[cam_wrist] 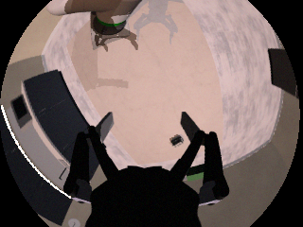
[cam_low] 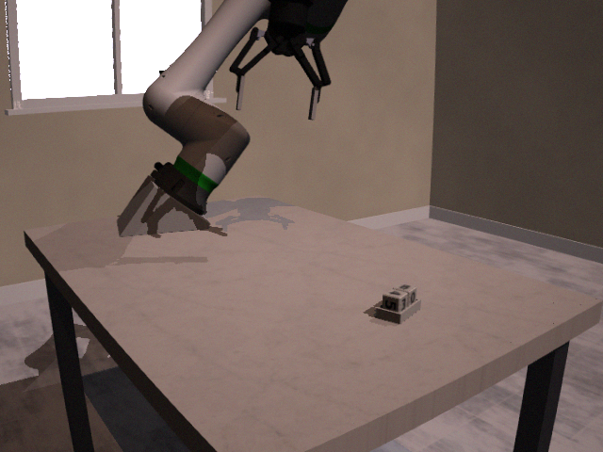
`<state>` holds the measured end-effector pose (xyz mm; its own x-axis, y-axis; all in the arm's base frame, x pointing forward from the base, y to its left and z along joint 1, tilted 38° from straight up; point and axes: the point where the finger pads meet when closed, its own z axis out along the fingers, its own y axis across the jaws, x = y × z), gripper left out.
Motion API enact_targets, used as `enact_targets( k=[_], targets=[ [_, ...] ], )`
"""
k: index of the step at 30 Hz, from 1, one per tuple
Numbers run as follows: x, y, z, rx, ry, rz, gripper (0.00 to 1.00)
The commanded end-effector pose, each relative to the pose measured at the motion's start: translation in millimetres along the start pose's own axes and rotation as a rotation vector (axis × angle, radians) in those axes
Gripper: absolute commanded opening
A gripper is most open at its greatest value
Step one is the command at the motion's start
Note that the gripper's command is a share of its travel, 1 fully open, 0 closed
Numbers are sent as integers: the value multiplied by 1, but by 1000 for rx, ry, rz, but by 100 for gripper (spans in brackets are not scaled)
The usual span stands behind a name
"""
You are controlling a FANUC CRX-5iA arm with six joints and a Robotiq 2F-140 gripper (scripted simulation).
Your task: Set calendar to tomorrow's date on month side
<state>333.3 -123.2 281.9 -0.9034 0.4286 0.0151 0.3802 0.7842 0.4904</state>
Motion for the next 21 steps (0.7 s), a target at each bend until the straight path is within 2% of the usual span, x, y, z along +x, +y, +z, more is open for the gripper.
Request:
enact_targets(
  k=[1, 18, 21],
  targets=[
    [0, 0, 0, 0, 0, 0, 100],
    [0, 0, 0, 0, 0, 0, 100],
    [-12, 5, -1, -5, 1, -23, 100]
  ],
)
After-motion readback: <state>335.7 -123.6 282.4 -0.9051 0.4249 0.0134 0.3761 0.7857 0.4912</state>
